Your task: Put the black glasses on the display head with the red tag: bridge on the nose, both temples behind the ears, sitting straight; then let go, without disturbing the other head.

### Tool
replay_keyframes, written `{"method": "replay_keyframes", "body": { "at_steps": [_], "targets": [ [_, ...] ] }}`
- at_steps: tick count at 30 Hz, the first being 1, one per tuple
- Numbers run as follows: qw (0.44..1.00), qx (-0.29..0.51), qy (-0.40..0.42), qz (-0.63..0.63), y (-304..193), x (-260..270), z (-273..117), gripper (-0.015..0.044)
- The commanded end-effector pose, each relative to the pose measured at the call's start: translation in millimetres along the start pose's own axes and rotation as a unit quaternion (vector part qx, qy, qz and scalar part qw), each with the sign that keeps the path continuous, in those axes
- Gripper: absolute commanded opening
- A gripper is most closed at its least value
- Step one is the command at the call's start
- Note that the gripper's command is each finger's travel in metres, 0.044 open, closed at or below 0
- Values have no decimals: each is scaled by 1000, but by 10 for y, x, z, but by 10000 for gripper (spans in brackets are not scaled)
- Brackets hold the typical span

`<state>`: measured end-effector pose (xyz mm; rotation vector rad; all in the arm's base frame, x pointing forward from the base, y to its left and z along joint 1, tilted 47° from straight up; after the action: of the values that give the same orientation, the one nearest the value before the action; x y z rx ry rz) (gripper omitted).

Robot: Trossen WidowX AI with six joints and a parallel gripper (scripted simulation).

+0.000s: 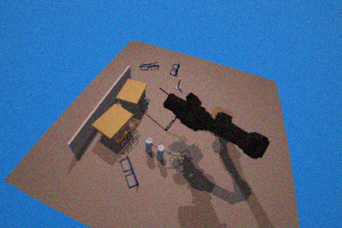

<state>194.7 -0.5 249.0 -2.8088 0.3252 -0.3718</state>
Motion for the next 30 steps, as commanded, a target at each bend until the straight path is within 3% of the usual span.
{"method": "replay_keyframes", "body": {
  "at_steps": [1,30],
  "targets": [
    [1000,7,-19,-14,48,96,65,0],
    [975,127,-138,-116,731,626,829,0]
  ]
}}
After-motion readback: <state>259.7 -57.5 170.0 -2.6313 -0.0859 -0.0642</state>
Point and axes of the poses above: the point midway between the two fingers, 35 mm back from their tips, its own z axis out along the fingers, its own x axis across the jaws, y = z × x, the point moved 7 cm from there along -z, back along the fingers, and after that the axes turned 7 degrees about -z, right-handed, at the moved point
